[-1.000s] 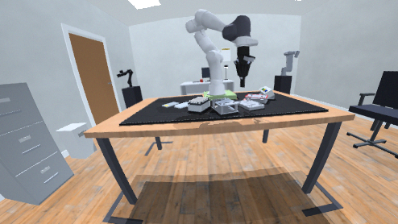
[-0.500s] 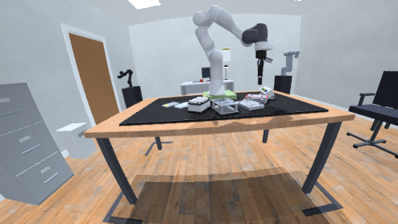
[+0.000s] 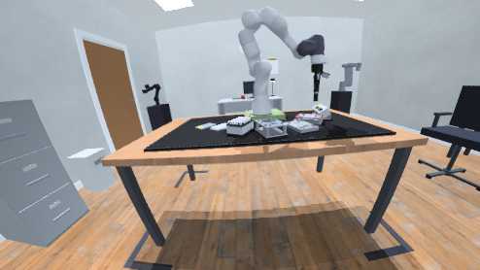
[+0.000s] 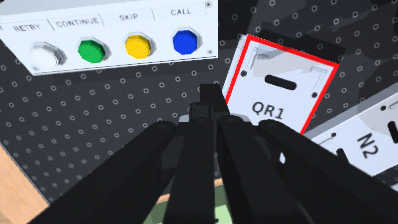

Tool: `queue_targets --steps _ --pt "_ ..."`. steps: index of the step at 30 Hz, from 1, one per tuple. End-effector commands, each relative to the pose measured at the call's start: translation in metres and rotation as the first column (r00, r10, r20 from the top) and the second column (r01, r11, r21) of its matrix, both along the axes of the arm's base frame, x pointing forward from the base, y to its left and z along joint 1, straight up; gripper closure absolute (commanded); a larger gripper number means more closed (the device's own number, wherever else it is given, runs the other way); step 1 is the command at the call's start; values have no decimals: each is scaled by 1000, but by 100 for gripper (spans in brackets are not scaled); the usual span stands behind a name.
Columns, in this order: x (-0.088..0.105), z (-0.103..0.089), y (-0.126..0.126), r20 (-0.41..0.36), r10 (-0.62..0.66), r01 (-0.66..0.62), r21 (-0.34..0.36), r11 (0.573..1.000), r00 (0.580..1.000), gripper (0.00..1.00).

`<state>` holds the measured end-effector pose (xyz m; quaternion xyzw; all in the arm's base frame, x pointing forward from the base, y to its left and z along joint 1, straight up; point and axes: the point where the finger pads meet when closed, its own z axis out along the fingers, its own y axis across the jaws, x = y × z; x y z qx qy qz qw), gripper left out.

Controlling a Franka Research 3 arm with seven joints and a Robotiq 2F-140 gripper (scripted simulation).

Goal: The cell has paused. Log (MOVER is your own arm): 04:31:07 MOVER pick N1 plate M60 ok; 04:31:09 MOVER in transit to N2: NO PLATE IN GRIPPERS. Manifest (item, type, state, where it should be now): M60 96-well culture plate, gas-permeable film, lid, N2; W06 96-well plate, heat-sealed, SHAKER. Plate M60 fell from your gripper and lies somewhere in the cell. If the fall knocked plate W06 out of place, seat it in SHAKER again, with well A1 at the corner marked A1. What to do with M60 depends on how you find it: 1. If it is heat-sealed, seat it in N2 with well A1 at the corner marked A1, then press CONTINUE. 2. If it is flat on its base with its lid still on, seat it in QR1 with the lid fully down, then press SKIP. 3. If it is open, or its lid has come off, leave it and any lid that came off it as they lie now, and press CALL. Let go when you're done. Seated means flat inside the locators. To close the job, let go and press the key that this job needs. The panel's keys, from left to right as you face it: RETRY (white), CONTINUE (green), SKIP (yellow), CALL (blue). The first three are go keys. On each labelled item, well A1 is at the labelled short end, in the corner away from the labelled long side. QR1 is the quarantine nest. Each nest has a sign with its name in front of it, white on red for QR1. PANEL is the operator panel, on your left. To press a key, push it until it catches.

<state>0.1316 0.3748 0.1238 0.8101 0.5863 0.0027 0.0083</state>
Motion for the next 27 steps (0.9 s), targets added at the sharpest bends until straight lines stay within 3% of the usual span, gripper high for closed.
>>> queue_targets --steps 1,27 --pt "-11 0 9 -9 67 -67 8 998 998 90" --pt "-17 0 10 -7 81 -81 16 997 997 90"
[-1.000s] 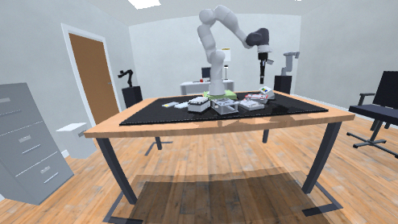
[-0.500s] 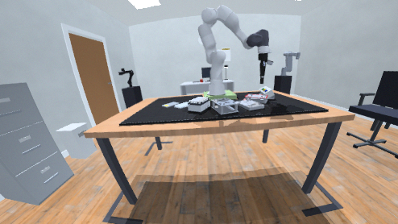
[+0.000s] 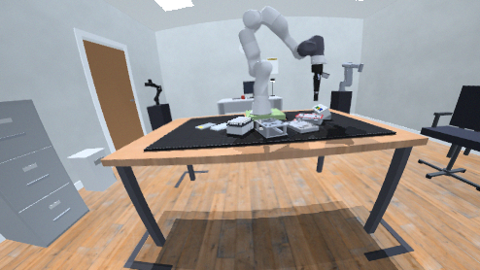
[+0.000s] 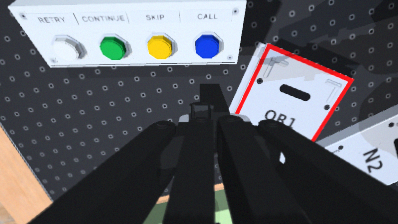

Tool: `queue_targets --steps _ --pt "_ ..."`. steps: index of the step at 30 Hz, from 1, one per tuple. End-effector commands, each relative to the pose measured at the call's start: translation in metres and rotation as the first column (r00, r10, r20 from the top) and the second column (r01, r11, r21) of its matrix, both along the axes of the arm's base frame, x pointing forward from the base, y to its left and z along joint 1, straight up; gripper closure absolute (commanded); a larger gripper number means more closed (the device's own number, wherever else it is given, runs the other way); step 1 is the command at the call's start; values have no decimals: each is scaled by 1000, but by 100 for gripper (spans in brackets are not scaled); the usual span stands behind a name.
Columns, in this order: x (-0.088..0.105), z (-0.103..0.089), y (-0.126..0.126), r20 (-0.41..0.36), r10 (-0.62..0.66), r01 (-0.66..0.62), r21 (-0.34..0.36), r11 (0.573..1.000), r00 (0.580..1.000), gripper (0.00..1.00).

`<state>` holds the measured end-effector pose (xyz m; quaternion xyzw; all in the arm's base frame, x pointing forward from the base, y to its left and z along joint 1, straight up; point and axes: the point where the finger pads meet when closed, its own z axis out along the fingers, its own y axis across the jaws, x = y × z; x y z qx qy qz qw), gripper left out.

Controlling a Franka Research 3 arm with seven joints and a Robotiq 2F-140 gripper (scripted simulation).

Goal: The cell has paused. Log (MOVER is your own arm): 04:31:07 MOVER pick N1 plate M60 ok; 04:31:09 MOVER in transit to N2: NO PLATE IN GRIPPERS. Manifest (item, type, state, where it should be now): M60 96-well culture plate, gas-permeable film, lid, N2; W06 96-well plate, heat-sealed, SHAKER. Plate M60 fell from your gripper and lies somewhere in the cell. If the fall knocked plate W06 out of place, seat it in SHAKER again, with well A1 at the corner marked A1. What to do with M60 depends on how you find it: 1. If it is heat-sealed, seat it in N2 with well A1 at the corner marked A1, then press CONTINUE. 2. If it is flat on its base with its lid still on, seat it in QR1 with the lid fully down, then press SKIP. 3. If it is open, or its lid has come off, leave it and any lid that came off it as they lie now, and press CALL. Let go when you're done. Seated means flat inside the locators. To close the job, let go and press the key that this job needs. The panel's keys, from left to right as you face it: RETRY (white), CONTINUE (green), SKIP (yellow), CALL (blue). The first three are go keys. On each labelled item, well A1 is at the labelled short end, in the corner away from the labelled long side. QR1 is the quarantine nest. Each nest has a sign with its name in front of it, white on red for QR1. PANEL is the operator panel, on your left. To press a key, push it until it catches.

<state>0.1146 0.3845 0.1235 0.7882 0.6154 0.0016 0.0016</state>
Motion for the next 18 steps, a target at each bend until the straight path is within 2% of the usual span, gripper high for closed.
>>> queue_targets --steps 1,18 --pt "0 0 1 3 8 -8 9 1000 1000 90" --pt "0 0 -3 14 8 -9 54 999 1000 90"
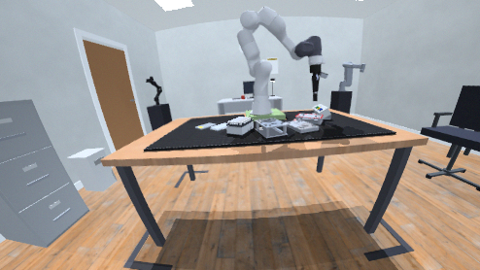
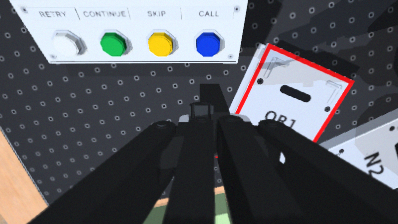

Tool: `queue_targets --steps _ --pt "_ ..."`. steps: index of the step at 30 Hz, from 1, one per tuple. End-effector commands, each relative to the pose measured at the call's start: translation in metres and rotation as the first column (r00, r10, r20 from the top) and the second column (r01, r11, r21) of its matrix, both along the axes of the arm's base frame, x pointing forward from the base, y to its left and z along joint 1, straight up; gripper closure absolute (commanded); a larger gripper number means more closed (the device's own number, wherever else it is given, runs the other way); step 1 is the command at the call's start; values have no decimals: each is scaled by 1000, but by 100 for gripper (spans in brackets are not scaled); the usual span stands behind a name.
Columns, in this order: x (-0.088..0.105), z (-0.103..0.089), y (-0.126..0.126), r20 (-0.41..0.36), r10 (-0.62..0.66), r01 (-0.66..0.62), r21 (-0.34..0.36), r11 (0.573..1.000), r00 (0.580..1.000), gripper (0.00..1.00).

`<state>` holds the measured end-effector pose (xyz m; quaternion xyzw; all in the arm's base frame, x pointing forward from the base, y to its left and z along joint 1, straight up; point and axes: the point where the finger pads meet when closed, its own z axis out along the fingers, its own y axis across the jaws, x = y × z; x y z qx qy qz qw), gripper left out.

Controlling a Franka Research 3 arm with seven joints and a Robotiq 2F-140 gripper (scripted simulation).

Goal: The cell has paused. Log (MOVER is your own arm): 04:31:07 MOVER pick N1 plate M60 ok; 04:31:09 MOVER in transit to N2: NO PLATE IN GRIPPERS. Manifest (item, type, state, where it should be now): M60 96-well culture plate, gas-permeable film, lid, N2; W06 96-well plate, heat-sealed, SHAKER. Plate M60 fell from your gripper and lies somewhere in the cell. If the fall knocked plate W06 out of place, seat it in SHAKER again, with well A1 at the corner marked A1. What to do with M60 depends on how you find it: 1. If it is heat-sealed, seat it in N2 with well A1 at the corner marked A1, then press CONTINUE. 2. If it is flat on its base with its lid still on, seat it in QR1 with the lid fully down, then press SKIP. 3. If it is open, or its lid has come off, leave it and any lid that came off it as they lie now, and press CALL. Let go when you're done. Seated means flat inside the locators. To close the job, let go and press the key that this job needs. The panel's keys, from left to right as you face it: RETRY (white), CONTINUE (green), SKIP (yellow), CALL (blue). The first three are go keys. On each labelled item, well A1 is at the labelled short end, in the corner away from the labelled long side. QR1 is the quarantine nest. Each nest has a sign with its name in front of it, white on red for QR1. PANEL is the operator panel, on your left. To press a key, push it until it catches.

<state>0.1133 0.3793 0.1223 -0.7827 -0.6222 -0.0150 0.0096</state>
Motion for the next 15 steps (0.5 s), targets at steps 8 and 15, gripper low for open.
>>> queue_targets --steps 8,15 --pt "0 1 0 14 -9 8 52 999 1000 90" --pt "0 0 -3 21 -10 8 83 996 1000 90"
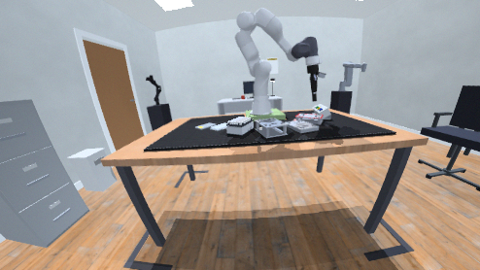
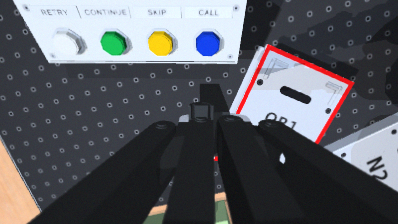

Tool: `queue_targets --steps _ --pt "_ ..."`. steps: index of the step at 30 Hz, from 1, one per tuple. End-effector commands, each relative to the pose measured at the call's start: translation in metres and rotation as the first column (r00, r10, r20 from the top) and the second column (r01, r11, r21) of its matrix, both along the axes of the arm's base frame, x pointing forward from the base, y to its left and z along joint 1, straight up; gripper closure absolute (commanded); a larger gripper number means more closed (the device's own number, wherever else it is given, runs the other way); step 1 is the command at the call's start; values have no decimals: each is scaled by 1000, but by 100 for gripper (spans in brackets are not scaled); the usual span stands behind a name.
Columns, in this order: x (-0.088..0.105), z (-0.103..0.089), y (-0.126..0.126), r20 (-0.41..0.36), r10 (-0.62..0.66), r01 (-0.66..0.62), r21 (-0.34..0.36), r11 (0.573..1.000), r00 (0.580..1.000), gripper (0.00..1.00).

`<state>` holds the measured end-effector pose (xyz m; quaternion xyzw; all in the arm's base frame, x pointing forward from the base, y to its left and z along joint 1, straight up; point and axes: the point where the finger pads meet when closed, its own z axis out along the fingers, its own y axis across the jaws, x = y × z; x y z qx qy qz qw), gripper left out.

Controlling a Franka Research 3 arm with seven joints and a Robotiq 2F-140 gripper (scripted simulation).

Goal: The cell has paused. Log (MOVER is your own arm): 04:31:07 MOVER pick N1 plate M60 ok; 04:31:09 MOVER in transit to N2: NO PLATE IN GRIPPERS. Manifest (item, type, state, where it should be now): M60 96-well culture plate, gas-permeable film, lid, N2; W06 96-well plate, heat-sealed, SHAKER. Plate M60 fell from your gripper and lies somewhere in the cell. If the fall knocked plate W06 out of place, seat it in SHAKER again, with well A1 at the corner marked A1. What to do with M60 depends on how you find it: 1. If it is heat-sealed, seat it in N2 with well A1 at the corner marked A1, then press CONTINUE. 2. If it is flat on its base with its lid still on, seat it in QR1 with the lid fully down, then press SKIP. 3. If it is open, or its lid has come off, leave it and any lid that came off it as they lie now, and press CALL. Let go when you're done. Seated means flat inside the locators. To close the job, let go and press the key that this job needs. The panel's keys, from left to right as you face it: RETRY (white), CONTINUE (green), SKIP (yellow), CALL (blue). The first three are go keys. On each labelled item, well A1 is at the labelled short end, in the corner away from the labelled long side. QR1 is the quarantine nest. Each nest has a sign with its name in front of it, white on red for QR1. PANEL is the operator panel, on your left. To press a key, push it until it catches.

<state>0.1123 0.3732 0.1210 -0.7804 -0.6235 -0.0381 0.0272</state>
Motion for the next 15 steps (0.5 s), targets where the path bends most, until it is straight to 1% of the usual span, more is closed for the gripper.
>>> queue_targets --steps 1,15 --pt "1 1 3 8 -14 13 33 999 1000 90" --pt "-1 1 -2 22 -14 12 94 996 1000 90"
